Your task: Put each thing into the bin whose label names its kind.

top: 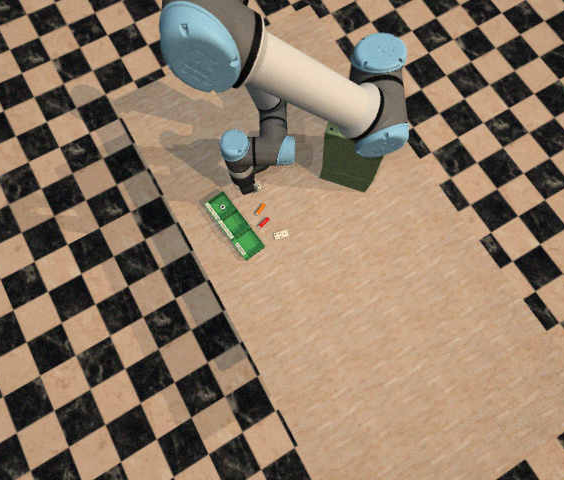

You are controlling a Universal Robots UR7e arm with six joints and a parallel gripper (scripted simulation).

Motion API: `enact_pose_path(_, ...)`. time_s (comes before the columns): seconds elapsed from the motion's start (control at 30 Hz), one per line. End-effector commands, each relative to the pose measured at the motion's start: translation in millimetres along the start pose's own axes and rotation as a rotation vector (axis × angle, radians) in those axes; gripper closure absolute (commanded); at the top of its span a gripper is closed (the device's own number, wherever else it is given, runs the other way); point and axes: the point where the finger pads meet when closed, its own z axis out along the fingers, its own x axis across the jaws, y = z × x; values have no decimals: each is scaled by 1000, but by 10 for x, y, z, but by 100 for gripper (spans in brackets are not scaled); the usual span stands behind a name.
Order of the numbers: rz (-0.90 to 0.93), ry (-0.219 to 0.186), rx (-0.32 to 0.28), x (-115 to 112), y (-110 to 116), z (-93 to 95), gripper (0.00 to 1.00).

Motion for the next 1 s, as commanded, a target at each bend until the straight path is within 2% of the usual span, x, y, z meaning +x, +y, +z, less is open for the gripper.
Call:
enact_pose_path(0.0, 0, 0, 0, 4, -5, -47, 51)
enact_pose_path(0.13, -1, -2, -6, 49, 60, -47, 51)
enact_pose_path(0.63, -1, -1, -5, 860, 459, -43, 51)
enact_pose_path(0.8, -1, -1, -4, 970, 510, -39, 51)
enact_pose_path(0.97, -197, 0, -5, 1240, 640, -36, 51)
